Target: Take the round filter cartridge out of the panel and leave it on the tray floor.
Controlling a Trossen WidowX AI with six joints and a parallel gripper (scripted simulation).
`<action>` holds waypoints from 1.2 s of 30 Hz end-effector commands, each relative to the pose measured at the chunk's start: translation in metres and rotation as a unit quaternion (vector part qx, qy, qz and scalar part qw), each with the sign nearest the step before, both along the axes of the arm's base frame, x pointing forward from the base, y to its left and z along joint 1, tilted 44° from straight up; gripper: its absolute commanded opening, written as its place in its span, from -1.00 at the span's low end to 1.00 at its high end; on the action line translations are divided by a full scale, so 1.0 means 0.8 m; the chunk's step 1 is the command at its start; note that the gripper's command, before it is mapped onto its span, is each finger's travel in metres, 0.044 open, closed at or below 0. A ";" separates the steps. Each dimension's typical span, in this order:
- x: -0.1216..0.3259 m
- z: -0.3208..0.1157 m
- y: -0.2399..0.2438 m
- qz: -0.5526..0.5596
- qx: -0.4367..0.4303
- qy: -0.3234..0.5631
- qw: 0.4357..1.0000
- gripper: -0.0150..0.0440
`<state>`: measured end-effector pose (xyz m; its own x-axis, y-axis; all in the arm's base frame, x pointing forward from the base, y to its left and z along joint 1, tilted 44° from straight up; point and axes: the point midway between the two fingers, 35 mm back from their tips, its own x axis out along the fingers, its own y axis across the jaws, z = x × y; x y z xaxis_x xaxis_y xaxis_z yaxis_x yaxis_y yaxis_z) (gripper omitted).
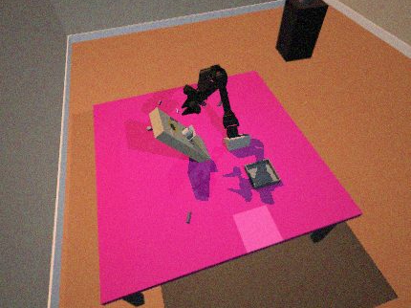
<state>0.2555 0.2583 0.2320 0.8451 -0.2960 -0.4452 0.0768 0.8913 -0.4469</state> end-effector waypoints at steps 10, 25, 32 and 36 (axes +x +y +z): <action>-0.033 -0.099 -0.101 -0.056 -0.146 0.223 0.962 0.54; -0.020 -0.114 -0.112 -0.056 -0.145 0.223 0.962 0.54; -0.012 -0.123 -0.120 -0.056 -0.145 0.223 0.962 0.54; -0.008 -0.128 -0.124 -0.056 -0.145 0.223 0.962 0.54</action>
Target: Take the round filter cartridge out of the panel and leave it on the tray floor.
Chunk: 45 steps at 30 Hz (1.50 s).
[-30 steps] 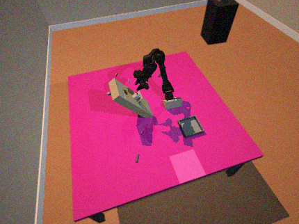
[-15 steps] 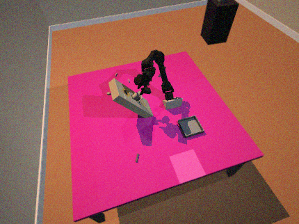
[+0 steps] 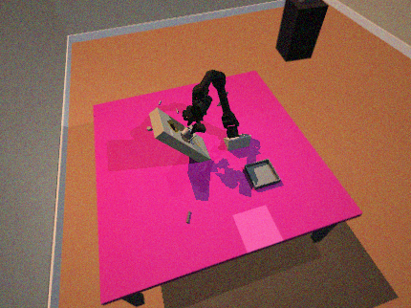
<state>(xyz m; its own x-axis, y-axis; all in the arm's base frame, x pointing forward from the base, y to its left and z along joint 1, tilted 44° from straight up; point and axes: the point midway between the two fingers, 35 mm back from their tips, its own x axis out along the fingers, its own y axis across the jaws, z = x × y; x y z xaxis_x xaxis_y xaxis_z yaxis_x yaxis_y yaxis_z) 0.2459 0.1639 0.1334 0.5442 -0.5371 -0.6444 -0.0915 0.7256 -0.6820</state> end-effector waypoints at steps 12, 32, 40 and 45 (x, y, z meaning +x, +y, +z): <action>0.011 -0.013 -0.013 -0.001 -0.001 -0.001 1.000 0.45; 0.018 -0.004 -0.004 0.000 -0.001 -0.001 1.000 -0.49; 0.018 0.017 0.017 0.012 0.000 -0.001 1.000 -0.49; -0.001 0.042 0.040 0.035 0.003 0.002 0.999 -0.49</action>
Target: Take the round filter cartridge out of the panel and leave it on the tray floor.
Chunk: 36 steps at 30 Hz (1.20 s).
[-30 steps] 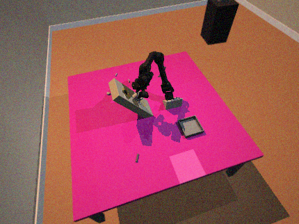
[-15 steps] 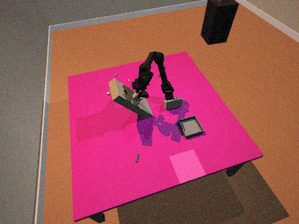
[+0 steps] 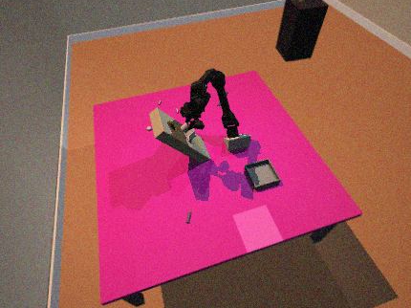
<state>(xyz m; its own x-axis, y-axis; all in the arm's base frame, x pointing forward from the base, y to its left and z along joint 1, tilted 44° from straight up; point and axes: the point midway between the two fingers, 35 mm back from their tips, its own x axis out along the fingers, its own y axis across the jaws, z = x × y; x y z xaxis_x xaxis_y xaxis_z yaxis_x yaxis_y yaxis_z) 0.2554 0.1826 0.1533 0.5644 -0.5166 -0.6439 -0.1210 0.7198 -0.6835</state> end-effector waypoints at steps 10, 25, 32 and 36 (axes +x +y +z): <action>-0.045 0.054 0.044 0.050 0.008 0.005 0.999 -0.49; -0.042 -0.007 0.100 0.016 0.001 0.001 1.000 -0.49; -0.043 -0.034 0.119 0.003 -0.003 -0.002 1.000 -0.49; -0.058 -0.038 0.123 0.042 -0.007 0.042 0.998 -0.49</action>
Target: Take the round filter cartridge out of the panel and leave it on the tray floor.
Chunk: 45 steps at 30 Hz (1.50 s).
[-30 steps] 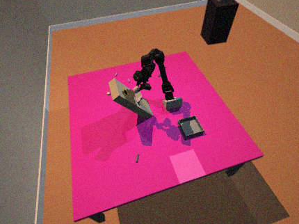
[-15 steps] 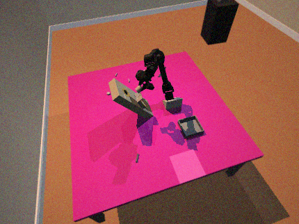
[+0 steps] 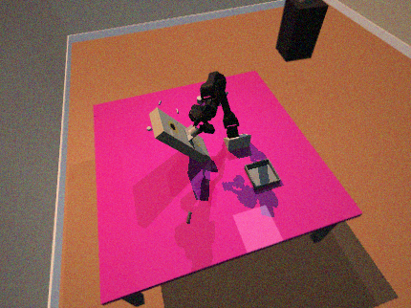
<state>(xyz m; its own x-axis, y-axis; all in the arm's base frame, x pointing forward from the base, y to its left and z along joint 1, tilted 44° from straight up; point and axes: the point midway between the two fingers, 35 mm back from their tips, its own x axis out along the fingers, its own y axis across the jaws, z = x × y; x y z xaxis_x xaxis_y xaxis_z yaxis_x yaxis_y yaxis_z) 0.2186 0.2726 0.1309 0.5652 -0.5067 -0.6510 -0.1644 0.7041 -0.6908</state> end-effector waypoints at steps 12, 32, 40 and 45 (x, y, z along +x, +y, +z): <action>-0.099 -0.091 0.069 0.199 -0.020 0.227 0.953 -0.49; -0.184 -0.149 0.107 0.363 -0.026 0.361 0.859 -0.49; -0.238 -0.189 0.094 0.410 -0.028 0.403 0.818 -0.49; -0.271 -0.213 0.081 0.439 -0.030 0.429 0.789 -0.49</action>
<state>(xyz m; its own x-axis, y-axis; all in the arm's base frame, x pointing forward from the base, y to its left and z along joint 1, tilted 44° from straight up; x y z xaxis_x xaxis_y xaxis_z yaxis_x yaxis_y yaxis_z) 0.0214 0.3449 -0.0255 0.1188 -0.2130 -0.9698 -0.9868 0.0826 -0.1390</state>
